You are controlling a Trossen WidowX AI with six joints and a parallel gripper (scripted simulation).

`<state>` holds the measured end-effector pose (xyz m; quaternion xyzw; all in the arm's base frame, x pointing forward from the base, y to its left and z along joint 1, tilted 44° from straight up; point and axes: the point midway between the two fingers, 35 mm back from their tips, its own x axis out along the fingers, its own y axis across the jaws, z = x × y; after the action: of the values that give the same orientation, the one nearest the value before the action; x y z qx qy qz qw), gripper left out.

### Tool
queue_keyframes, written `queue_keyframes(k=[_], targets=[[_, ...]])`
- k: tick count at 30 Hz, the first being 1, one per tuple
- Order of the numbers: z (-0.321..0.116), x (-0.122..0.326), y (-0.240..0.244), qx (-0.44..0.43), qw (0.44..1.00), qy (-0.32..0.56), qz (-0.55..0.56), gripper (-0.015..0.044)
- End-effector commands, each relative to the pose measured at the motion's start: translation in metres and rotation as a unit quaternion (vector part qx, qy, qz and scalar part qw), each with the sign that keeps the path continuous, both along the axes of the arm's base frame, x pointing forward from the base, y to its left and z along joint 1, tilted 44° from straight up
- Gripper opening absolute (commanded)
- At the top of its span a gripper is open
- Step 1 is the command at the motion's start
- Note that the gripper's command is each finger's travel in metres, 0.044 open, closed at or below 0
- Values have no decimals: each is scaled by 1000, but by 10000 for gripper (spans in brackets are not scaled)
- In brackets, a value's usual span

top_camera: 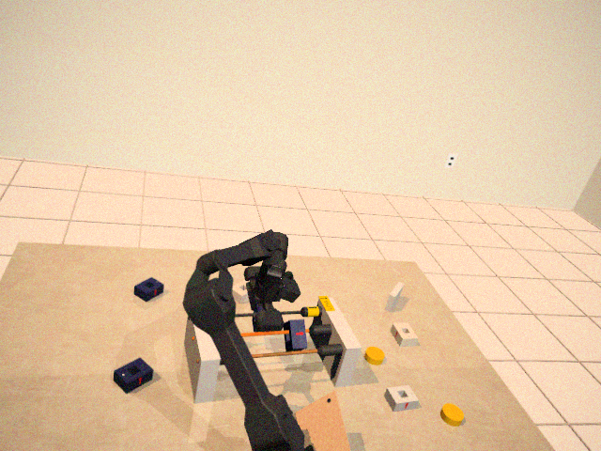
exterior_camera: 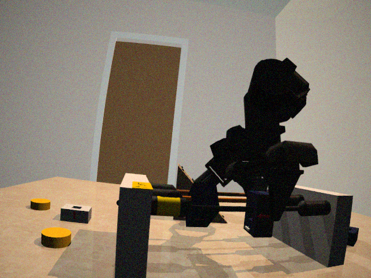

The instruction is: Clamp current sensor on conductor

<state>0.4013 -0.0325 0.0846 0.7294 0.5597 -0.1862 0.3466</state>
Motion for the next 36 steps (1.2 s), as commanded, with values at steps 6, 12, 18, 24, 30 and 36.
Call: queue_keyframes(k=[6,12,18,24,30,36], targets=[[0,1,-1,-4,1000,4,6,0],[-1,2,0,-2,1000,2,5,26],[-1,2,0,-2,1000,2,5,184],[-1,2,0,-2,1000,2,5,252],[-1,2,0,-2,1000,2,5,252],[-1,2,0,-2,1000,2,5,252]])
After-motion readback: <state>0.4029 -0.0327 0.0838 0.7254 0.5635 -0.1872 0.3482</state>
